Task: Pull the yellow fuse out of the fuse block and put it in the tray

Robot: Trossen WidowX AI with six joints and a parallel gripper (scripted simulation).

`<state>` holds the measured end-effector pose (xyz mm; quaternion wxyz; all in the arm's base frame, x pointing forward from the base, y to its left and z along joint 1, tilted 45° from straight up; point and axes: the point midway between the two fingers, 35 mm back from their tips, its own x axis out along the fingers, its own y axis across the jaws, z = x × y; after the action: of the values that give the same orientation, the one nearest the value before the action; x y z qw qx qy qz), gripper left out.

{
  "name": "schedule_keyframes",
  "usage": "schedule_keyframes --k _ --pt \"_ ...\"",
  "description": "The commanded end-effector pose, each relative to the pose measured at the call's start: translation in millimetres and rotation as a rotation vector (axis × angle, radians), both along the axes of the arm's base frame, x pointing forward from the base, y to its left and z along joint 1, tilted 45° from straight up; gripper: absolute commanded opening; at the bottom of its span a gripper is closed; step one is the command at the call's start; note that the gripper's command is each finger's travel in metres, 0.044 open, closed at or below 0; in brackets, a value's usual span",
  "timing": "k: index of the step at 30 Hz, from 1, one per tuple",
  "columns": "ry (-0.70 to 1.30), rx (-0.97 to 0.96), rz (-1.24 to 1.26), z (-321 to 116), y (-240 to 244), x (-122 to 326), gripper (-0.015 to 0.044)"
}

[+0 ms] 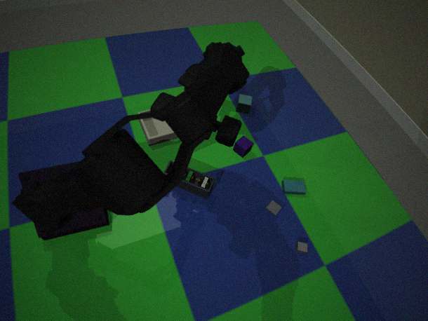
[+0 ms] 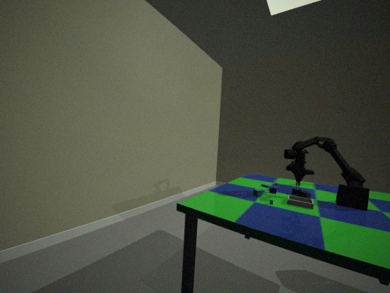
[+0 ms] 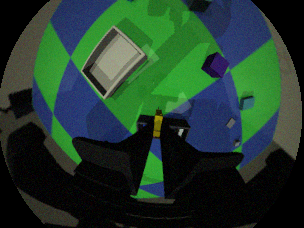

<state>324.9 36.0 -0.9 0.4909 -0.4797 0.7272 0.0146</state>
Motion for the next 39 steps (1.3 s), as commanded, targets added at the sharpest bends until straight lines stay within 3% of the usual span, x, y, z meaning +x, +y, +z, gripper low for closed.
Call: schedule_keyframes --k 1,20,39 --pt "-0.003 0.007 -0.004 -19 22 2 0.0000" --pt "-0.003 -0.001 -0.009 -101 102 -19 0.0000" --pt "-0.004 -0.002 -0.009 -116 89 -20 0.0000"
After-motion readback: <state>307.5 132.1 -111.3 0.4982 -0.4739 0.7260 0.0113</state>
